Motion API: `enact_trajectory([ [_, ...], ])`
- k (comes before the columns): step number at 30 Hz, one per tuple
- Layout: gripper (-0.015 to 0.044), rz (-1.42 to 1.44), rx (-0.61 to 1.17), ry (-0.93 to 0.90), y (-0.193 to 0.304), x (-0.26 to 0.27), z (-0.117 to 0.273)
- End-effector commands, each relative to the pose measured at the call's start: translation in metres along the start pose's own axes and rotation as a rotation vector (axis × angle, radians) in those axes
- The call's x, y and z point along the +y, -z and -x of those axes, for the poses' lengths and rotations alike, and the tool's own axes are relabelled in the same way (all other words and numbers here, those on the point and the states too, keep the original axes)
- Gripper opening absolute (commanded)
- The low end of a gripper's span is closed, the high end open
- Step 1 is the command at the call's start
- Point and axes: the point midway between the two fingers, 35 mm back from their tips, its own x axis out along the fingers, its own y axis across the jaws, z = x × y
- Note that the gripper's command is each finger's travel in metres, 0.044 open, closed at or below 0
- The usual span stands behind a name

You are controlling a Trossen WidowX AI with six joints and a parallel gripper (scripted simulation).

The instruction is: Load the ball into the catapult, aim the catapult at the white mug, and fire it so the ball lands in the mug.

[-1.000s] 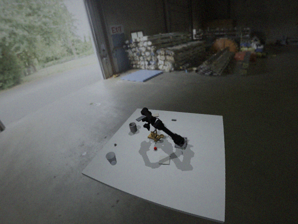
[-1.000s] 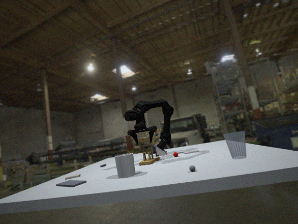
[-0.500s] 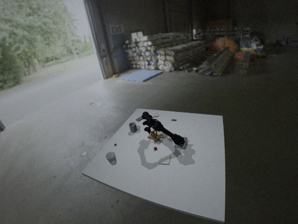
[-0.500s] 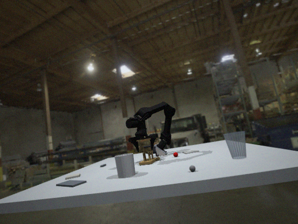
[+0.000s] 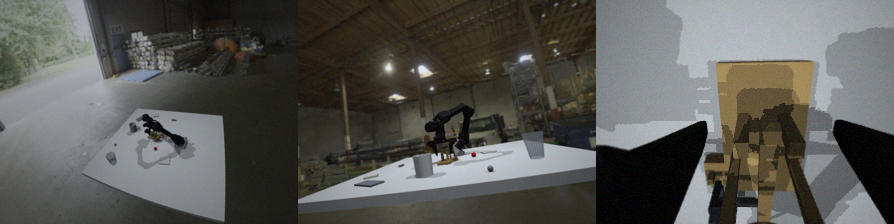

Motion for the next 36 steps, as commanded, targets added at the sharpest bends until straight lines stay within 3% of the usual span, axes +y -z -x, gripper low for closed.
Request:
enact_trajectory([
  [1,0.044,-0.005,0.003,-0.005,0.001,0.001,-0.007],
  [12,0.044,-0.005,0.004,-0.006,0.002,0.002,-0.023],
  [23,0.0151,0.0,0.001,-0.002,0.001,0.001,-0.019],
  [30,0.0085,0.0,0.001,-0.002,0.001,0.001,-0.016],
  [33,0.0006,-0.001,0.001,-0.001,0.0,0.001,0.02],
  [36,0.0,-0.001,0.002,-0.002,0.001,0.001,0.031],
])
